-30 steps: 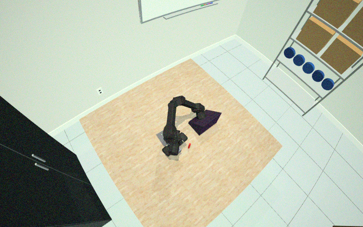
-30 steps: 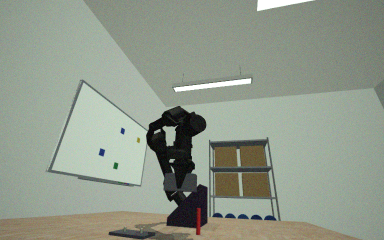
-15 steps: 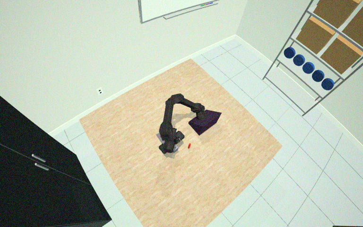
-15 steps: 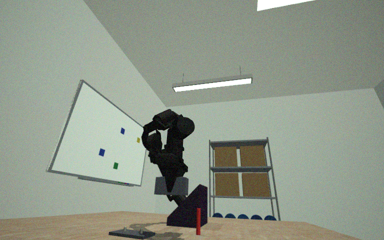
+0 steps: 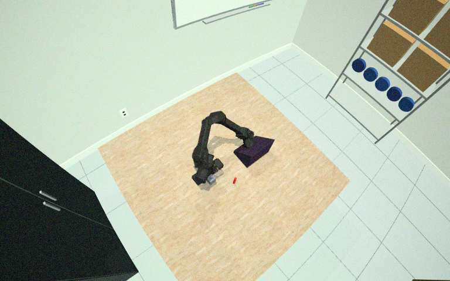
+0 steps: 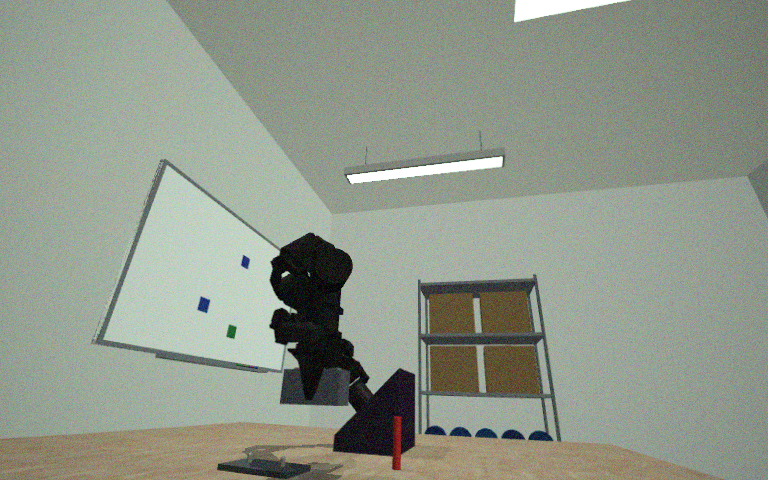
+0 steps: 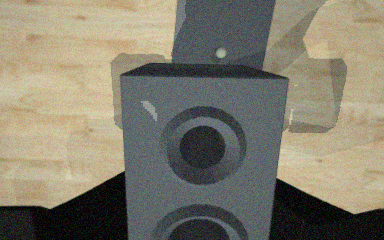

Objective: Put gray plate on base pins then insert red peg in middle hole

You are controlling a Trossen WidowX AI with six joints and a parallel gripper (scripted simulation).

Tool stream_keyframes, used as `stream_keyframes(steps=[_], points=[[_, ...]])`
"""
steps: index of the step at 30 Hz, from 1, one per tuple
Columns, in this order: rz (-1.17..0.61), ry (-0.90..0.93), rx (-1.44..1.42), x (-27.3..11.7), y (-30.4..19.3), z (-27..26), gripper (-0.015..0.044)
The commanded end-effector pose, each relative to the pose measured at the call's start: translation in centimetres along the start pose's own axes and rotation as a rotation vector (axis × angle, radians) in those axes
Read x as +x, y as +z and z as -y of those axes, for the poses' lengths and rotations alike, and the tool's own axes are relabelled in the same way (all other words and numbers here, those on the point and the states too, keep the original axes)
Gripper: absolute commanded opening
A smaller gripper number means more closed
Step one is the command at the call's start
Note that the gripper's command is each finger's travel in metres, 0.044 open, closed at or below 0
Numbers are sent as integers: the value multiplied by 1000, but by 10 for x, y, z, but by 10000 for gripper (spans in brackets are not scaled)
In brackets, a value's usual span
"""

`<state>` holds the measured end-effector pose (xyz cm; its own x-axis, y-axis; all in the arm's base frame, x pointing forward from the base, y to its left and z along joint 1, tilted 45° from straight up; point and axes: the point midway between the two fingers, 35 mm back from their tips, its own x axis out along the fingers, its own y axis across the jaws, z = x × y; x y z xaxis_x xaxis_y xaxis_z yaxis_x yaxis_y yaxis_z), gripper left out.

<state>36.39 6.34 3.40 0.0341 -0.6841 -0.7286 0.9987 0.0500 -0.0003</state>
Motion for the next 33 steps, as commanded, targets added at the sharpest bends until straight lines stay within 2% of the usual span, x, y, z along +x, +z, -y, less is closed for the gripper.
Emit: stream_keyframes(steps=[1,25,33], points=[[1,6,11,4,13,2,0],[22,3,86,41,79,23,0],[23,2,88,42,81,24,0]])
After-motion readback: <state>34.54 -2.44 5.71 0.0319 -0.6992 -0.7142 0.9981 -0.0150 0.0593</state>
